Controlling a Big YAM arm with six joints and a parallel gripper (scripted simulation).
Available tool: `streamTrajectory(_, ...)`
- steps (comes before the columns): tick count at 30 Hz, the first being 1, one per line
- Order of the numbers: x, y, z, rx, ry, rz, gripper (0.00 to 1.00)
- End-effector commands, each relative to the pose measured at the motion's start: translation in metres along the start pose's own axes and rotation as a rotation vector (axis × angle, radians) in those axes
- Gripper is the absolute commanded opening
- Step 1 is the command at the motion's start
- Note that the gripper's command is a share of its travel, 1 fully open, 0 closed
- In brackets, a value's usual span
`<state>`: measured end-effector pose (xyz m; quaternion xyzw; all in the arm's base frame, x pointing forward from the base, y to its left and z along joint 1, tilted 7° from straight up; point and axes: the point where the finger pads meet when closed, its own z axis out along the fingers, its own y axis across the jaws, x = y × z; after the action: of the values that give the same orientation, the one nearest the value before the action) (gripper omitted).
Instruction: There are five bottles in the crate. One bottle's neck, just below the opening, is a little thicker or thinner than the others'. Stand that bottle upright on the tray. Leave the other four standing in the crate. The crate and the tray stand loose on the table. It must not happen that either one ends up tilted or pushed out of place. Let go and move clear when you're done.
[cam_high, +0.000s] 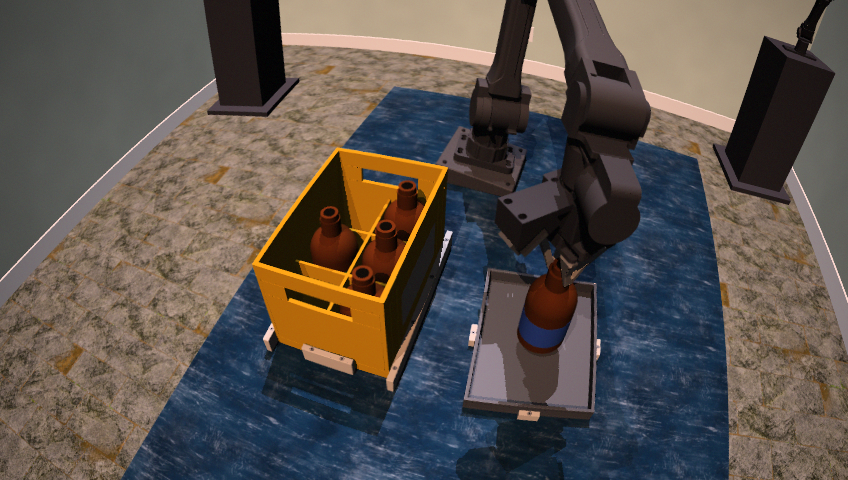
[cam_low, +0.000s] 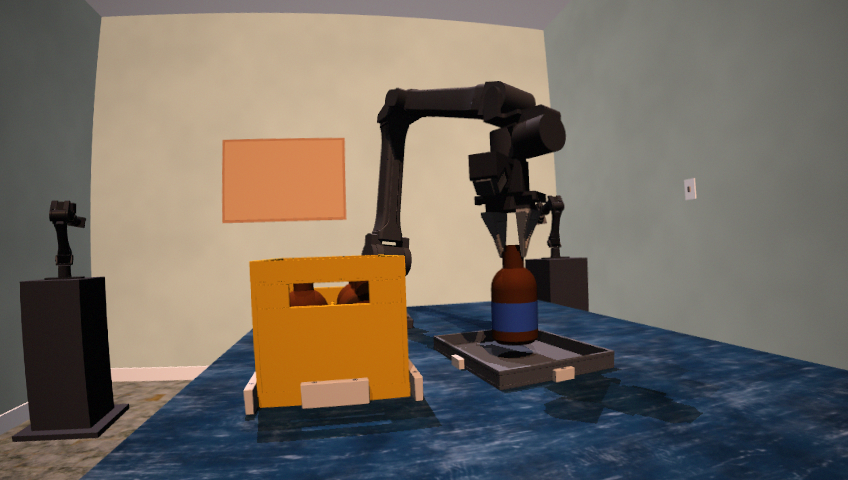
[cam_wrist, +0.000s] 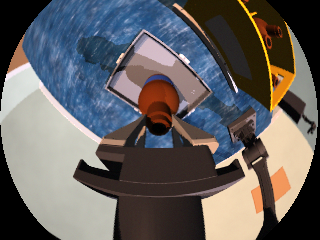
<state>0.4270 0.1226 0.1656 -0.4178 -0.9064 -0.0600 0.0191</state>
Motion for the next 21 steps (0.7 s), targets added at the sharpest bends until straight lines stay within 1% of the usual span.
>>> streamTrajectory(1, -0.002, 0.0104, -0.0103, -0.031, -0.017, 0.001, 0.0)
streamTrajectory(21, -0.0012, 0.0091, -0.008, -0.03, -0.016, 0.001, 0.0)
